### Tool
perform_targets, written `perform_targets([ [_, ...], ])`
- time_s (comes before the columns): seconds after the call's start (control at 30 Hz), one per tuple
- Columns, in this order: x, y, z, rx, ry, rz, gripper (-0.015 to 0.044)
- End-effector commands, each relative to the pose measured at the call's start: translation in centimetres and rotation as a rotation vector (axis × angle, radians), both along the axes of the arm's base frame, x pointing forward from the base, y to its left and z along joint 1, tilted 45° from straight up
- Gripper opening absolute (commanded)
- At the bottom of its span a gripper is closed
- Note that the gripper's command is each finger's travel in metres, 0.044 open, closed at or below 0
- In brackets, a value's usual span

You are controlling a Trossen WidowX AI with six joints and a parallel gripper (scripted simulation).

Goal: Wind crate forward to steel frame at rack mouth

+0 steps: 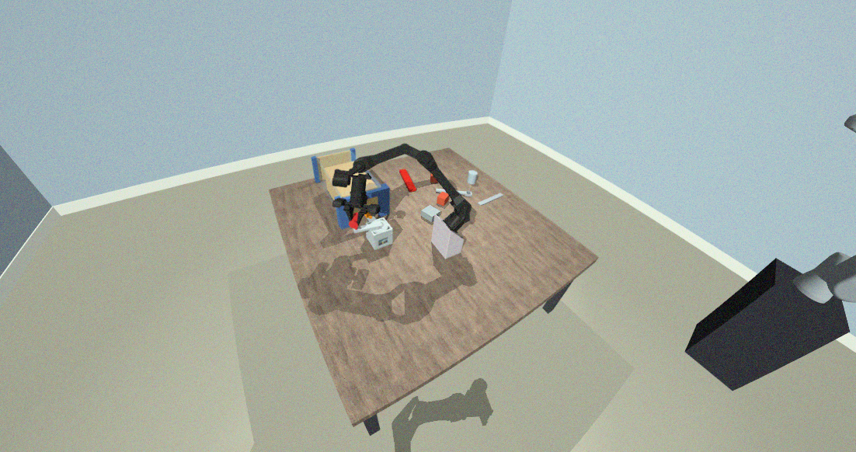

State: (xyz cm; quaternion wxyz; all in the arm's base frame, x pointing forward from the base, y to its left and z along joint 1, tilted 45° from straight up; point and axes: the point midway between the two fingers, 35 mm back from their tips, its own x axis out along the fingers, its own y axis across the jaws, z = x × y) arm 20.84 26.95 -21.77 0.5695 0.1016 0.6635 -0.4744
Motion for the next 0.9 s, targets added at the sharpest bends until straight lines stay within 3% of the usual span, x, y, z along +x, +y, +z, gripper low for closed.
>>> perform_targets([
  [0.0,-2.7,0.1,-0.1,-0.006,0.050,0.006,0.0000],
  [0.87,-6.7,-0.6,0.9,-0.006,0.052,0.006,0.0000],
])
